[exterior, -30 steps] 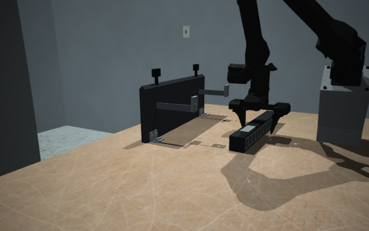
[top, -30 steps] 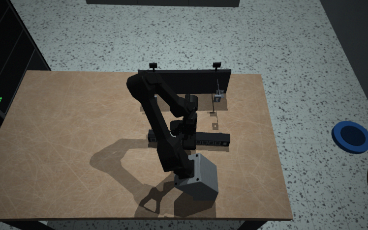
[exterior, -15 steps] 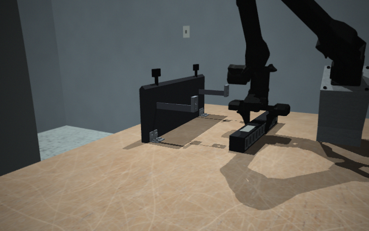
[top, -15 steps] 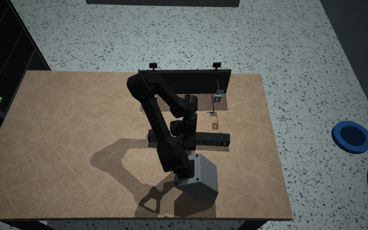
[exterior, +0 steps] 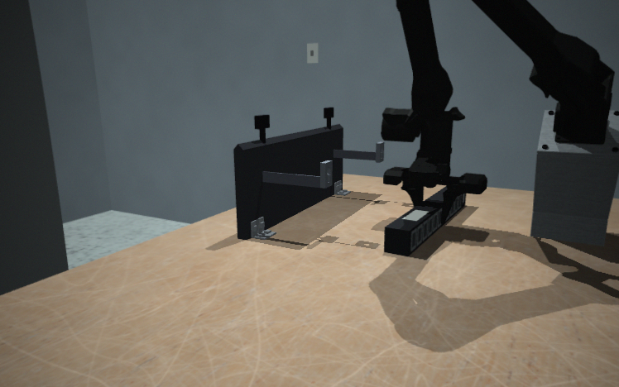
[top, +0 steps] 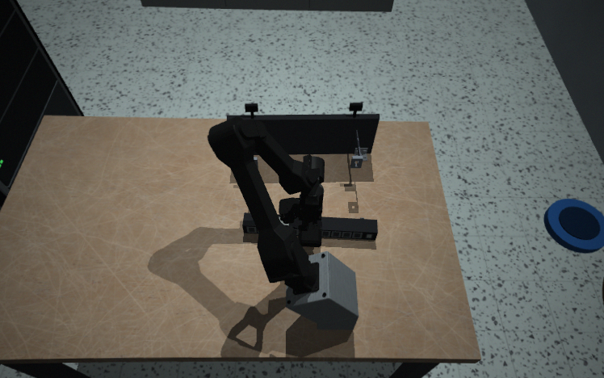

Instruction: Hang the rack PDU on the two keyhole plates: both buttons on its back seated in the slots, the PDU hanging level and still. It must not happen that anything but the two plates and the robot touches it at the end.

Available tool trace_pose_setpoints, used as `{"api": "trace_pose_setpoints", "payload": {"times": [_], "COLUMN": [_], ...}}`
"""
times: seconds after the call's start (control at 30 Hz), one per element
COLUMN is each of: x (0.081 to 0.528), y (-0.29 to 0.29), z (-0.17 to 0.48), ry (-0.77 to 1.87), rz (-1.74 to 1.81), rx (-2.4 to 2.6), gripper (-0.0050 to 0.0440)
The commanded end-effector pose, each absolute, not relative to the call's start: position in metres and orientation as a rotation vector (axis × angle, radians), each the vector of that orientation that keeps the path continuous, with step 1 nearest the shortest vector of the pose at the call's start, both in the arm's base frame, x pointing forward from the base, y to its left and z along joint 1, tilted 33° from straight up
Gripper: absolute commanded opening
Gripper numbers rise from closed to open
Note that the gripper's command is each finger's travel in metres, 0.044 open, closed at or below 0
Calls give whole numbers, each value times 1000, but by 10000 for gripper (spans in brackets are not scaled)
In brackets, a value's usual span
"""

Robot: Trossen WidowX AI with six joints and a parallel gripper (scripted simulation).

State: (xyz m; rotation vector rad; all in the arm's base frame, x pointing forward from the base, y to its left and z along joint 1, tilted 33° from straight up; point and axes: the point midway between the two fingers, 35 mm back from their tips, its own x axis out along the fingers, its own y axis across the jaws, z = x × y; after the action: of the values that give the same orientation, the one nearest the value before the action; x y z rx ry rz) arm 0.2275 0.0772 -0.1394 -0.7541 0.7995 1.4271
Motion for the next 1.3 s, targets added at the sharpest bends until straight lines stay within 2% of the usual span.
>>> {"api": "trace_pose_setpoints", "payload": {"times": [0.0, 0.1, 0.17, 0.3, 0.77, 0.97, 1.27], "x": [231, 231, 231, 240, 250, 246, 237], "y": [78, 78, 78, 71, 26, 6, -10], "z": [-138, -138, -138, -129, -70, -37, -5], "ry": [789, 789, 789, 777, 789, 789, 786], "rz": [1421, 1421, 1421, 1410, 1404, 1405, 1408], "rx": [-760, -760, -760, -777, -789, -789, -786], "gripper": [159, 87, 87, 0, -5, -50, -50]}}
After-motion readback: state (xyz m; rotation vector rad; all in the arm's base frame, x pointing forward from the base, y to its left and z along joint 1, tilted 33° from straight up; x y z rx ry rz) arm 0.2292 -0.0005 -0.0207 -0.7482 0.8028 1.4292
